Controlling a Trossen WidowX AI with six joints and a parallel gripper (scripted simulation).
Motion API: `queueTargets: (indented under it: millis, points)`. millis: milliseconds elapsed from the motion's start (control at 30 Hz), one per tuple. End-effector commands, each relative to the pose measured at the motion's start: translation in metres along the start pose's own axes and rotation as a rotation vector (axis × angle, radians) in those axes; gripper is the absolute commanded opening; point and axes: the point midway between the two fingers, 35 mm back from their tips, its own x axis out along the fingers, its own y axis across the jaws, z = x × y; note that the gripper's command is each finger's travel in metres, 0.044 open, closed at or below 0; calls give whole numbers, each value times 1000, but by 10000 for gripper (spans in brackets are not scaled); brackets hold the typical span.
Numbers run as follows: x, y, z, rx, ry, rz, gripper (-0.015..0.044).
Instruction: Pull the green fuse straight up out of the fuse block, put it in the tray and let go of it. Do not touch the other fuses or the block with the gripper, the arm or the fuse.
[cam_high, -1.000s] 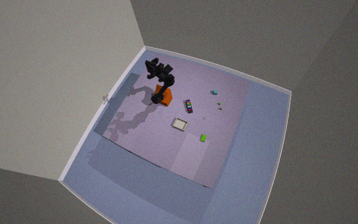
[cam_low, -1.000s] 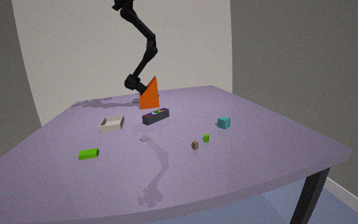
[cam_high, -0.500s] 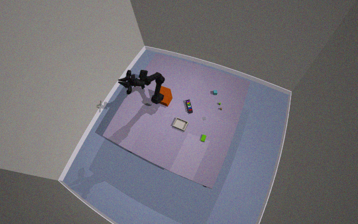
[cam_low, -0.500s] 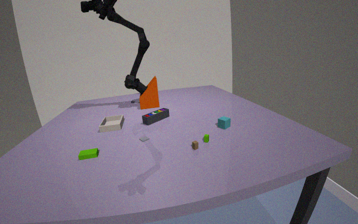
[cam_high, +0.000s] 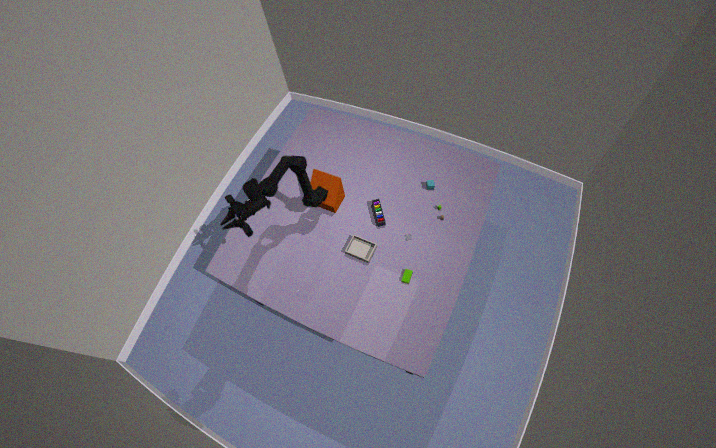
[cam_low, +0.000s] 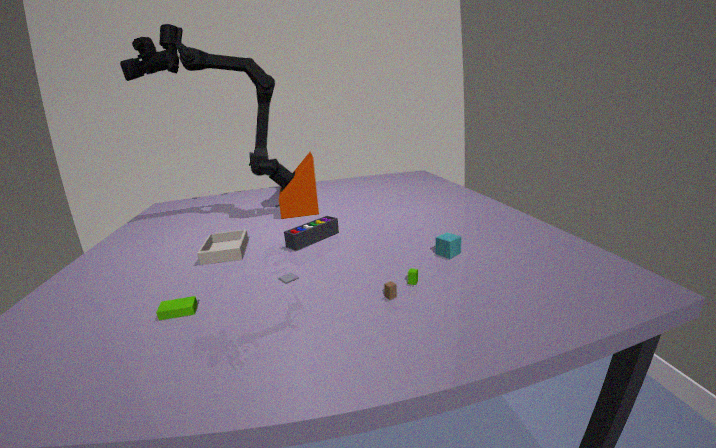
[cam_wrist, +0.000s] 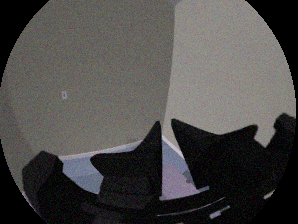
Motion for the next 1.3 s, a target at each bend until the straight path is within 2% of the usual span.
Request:
queueTargets:
  millis: [0, 233, 500, 900, 1267]
  points:
    - [23, 53, -50, -4, 137, 146, 74]
    - [25, 150, -126, -39, 346, 390, 74]
    - [-27, 258, -198, -145, 540, 692, 74]
    - [-179, 371, -260, -394, 677, 1177, 74]
    - [-355, 400, -298, -677, 750, 1545, 74]
